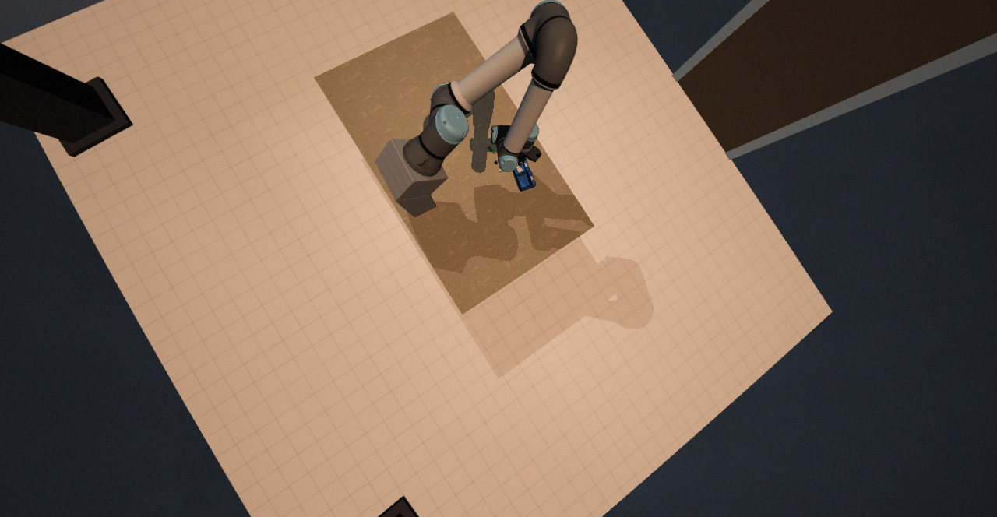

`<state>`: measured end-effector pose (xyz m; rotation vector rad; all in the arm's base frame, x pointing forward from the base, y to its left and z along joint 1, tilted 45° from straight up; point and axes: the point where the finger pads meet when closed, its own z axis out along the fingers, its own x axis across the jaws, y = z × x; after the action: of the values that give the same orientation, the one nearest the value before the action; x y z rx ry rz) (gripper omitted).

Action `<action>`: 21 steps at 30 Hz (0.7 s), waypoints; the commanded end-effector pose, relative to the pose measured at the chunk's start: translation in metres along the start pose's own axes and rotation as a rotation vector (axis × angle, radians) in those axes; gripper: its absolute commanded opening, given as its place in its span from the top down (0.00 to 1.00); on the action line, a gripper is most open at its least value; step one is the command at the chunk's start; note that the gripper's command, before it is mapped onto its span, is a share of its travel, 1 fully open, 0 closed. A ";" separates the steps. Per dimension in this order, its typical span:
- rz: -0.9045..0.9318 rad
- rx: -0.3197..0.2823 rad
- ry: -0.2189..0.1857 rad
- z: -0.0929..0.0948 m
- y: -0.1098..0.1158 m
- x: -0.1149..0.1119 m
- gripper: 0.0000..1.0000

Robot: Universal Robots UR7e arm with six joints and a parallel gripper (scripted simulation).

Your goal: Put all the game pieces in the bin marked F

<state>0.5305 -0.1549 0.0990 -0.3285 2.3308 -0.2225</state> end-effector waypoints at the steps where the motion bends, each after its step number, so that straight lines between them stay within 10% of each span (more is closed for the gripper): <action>1: 0.157 0.002 0.005 0.000 0.000 0.000 0.66; 21: 0.530 0.006 0.018 0.000 -0.001 0.000 0.66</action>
<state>0.5306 -0.1552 0.0992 0.2486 2.3435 0.0171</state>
